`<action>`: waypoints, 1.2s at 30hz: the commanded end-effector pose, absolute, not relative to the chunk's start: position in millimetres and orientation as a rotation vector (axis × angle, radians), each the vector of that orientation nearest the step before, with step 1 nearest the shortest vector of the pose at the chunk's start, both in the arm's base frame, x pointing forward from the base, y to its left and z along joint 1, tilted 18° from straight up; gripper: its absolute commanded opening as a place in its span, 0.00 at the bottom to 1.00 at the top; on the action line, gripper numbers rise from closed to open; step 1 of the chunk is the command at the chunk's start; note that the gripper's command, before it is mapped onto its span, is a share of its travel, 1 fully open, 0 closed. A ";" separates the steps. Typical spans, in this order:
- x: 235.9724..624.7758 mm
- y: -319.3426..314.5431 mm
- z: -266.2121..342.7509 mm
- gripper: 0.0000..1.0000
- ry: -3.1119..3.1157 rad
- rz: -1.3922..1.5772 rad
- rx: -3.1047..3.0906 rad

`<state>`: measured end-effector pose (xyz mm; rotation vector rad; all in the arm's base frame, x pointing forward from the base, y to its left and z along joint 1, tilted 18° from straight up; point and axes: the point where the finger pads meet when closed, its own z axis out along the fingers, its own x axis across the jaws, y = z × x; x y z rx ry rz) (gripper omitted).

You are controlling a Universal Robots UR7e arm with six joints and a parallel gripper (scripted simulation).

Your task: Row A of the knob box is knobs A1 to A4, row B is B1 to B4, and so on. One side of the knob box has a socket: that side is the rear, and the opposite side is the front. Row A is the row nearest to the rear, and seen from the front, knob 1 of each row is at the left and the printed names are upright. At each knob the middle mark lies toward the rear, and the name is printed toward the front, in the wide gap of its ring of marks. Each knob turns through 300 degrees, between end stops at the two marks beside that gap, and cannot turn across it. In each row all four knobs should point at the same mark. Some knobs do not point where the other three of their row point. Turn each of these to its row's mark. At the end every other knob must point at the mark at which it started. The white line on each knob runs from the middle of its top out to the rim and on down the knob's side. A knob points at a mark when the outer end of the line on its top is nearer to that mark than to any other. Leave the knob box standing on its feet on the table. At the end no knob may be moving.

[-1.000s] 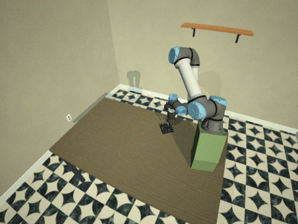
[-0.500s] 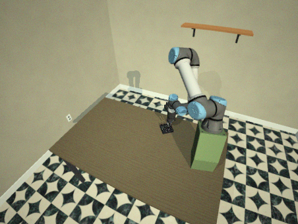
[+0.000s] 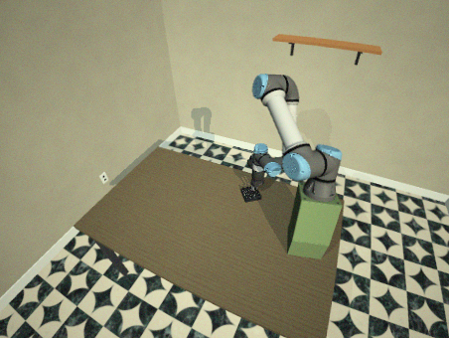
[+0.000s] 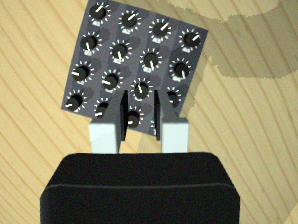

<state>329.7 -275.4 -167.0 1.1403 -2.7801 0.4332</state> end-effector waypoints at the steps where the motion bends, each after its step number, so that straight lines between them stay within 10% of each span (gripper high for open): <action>1: 330.6 -279.8 -174.0 0.46 -2.782 0.439 1.138; 36: 331.0 -285.6 -195.4 0.46 -2.781 0.438 1.139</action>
